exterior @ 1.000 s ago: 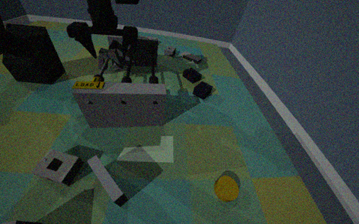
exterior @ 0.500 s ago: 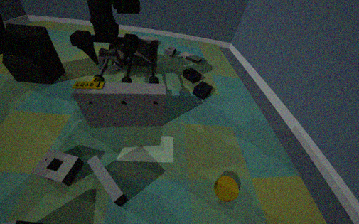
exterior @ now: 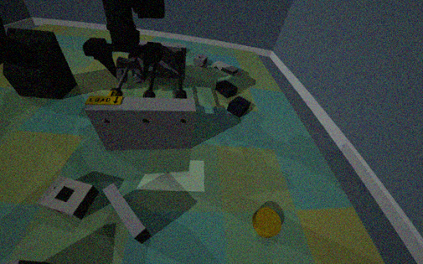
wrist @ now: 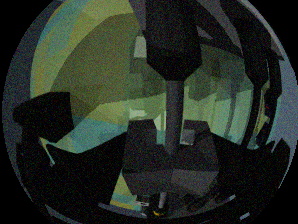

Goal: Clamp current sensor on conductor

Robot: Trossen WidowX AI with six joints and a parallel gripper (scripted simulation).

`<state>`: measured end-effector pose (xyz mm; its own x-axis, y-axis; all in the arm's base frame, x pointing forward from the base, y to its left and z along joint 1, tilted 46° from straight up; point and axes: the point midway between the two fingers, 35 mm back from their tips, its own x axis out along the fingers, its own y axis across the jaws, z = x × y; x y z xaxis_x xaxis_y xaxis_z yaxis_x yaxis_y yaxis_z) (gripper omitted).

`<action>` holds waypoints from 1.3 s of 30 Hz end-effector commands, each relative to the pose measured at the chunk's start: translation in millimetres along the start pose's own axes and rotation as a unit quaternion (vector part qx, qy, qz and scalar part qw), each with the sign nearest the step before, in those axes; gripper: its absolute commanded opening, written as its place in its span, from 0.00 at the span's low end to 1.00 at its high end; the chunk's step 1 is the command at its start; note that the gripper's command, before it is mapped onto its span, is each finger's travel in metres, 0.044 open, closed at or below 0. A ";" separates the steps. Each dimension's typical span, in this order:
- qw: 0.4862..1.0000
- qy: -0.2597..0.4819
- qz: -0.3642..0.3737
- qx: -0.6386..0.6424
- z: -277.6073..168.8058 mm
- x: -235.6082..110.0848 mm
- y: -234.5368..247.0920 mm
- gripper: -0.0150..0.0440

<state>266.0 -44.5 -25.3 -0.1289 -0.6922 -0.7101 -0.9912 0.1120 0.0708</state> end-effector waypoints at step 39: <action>1.000 0.000 -0.001 0.001 -0.1 -0.4 -0.5 0.25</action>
<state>266.2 -44.8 -25.4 -0.1290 -0.6919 -0.7103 -0.9911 0.1130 0.0699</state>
